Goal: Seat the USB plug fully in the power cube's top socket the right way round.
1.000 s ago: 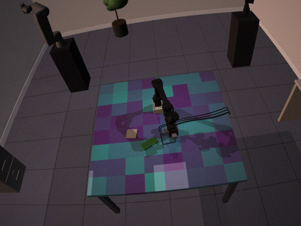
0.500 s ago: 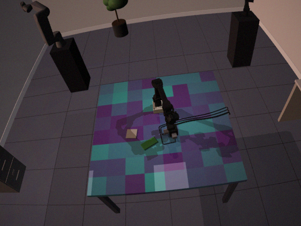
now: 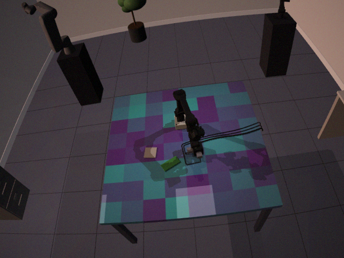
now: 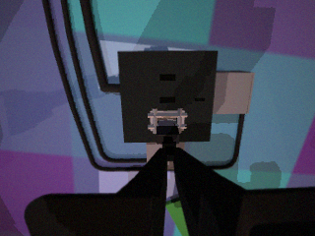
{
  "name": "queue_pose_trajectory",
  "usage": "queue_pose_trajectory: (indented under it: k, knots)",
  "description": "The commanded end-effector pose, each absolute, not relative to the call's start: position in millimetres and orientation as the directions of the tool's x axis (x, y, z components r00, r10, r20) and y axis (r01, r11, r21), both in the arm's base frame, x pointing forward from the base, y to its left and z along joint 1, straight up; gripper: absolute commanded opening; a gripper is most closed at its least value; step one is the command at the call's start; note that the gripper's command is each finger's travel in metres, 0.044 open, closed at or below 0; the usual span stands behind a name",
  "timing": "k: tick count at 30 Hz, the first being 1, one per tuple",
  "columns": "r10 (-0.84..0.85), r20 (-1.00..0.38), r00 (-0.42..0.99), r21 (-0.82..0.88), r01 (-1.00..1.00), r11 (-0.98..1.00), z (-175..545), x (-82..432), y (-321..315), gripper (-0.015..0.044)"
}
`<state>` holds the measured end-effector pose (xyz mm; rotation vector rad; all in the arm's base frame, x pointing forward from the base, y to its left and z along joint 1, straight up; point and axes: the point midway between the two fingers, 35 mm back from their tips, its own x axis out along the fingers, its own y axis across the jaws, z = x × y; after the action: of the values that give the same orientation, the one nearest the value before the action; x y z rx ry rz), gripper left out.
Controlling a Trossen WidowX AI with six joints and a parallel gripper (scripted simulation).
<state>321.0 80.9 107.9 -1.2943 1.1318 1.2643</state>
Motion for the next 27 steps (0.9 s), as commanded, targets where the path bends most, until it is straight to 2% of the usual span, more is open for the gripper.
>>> queue_pose_trajectory:
  k: [1, 27]
  knots:
    - [0.009, -0.999, 0.037, -0.038, -0.994, -0.103, 113, 322, 81, 0.0000]
    - [0.009, -0.999, 0.036, -0.036, -0.994, -0.103, 127, 322, 81, 0.0000]
